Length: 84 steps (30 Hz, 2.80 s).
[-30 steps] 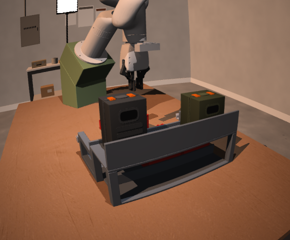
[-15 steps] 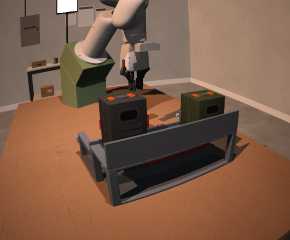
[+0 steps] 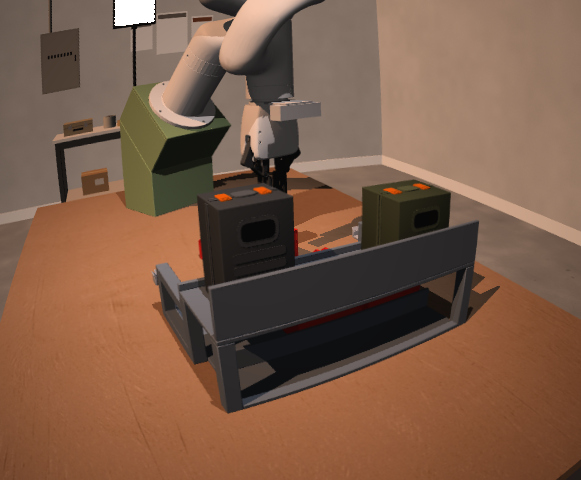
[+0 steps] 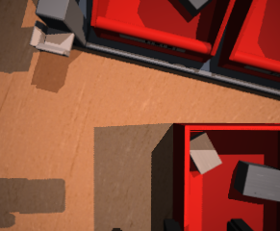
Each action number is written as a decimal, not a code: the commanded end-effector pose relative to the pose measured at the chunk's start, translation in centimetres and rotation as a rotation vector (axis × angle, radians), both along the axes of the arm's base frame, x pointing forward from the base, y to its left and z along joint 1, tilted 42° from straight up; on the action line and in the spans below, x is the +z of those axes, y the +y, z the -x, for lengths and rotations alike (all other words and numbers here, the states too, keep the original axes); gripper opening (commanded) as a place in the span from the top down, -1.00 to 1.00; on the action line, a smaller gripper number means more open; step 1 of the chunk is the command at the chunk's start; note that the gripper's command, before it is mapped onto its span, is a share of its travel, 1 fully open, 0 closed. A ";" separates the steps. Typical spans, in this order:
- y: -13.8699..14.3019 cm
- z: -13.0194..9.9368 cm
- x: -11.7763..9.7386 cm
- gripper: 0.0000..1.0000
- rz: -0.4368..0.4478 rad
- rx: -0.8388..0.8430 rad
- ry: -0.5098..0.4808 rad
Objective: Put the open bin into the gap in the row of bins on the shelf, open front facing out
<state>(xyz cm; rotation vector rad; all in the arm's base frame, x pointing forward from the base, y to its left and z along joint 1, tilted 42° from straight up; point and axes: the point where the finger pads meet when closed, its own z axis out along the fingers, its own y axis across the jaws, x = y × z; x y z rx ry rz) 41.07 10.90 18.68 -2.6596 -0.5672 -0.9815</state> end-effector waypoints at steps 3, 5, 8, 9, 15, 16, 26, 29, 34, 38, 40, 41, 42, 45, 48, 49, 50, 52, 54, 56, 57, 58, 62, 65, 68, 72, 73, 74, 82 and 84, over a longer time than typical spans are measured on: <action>1.0 -1.5 -2.0 0.41 0.000 0.000 -0.001; 1.6 -2.6 -3.3 0.41 0.000 -0.001 -0.001; 1.6 -2.6 -3.3 0.41 0.000 -0.001 -0.001; 1.6 -2.6 -3.3 0.41 0.000 -0.001 -0.001; 1.6 -2.6 -3.3 0.41 0.000 -0.001 -0.001; 1.6 -2.6 -3.3 0.41 0.000 -0.001 -0.001; 1.6 -2.6 -3.3 0.41 0.000 -0.001 -0.001; 1.6 -2.6 -3.3 0.41 0.000 -0.001 -0.001; 1.6 -2.6 -3.3 0.41 0.000 -0.001 -0.001; 1.5 -2.3 -3.0 0.41 0.000 -0.001 -0.001; 1.4 -2.3 -2.9 0.41 0.000 -0.001 -0.001; 1.4 -2.3 -2.9 0.41 0.000 -0.001 -0.001; 1.4 -2.3 -2.9 0.41 0.000 -0.001 -0.001; 1.4 -2.3 -2.9 0.41 0.000 -0.001 -0.001; 1.4 -2.3 -2.9 0.41 0.000 -0.001 -0.001; 1.4 -2.3 -2.9 0.41 0.000 -0.001 -0.001; 1.4 -2.3 -2.9 0.41 0.000 -0.001 -0.001; 1.4 -2.2 -2.9 0.41 0.000 -0.001 -0.001; 1.4 -2.2 -2.8 0.41 0.000 -0.001 -0.001; 1.3 -2.1 -2.7 0.41 0.000 -0.001 -0.001; 1.3 -2.1 -2.7 0.41 0.000 -0.001 -0.001; 1.3 -2.1 -2.7 0.41 0.000 -0.001 -0.001; 1.3 -2.1 -2.7 0.41 0.000 -0.001 -0.001; 1.3 -2.1 -2.7 0.41 0.000 -0.001 -0.001; 1.3 -2.1 -2.7 0.41 0.000 -0.001 -0.001; 1.3 -2.1 -2.7 0.41 0.000 -0.001 -0.001; 1.3 -2.0 -2.6 0.41 0.000 -0.001 -0.001; 1.3 -2.0 -2.6 0.41 0.000 -0.001 -0.001; 1.3 -2.0 -2.6 0.41 0.000 -0.001 -0.001; 1.3 -2.0 -2.6 0.41 0.000 -0.001 -0.001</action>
